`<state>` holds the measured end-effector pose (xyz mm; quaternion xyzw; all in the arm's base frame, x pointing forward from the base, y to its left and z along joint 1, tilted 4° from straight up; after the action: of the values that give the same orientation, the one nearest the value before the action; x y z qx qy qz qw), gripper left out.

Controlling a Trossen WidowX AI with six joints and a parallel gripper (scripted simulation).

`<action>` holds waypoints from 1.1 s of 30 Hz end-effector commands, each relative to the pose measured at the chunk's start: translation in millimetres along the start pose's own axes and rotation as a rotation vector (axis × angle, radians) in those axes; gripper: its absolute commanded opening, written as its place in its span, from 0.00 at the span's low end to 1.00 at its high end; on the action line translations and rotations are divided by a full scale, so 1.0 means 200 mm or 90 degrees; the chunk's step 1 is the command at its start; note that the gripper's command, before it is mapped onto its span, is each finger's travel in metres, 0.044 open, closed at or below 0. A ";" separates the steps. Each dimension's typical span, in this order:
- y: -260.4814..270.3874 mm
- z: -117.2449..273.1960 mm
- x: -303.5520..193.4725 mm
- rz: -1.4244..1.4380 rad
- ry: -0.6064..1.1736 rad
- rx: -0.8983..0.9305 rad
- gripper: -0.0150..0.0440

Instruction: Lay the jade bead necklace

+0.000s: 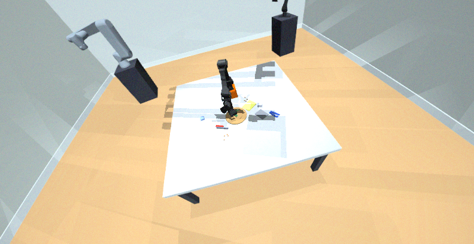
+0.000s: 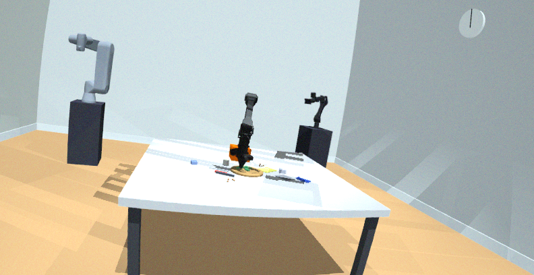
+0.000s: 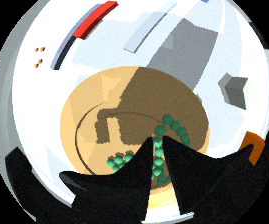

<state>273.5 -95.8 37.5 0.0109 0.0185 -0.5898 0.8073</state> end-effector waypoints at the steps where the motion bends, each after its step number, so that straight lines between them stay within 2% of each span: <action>1: 0.00 0.00 0.00 0.000 0.000 0.000 0.25; 17: -0.01 0.03 0.00 -0.003 0.001 -0.005 0.25; 33: 0.02 0.03 0.16 -0.003 0.000 -0.004 0.25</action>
<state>286.9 -124.5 44.7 0.0108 0.0169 -0.5944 0.8039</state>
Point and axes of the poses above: the point midway between the two fingers, 35 mm back from their tips, its own z axis back along the fingers, its own y axis across the jaws, x = y × z, the point moved 9 cm from there along z, back along the fingers, and after that the axes turned 12 degrees about z, right-handed, at the moved point
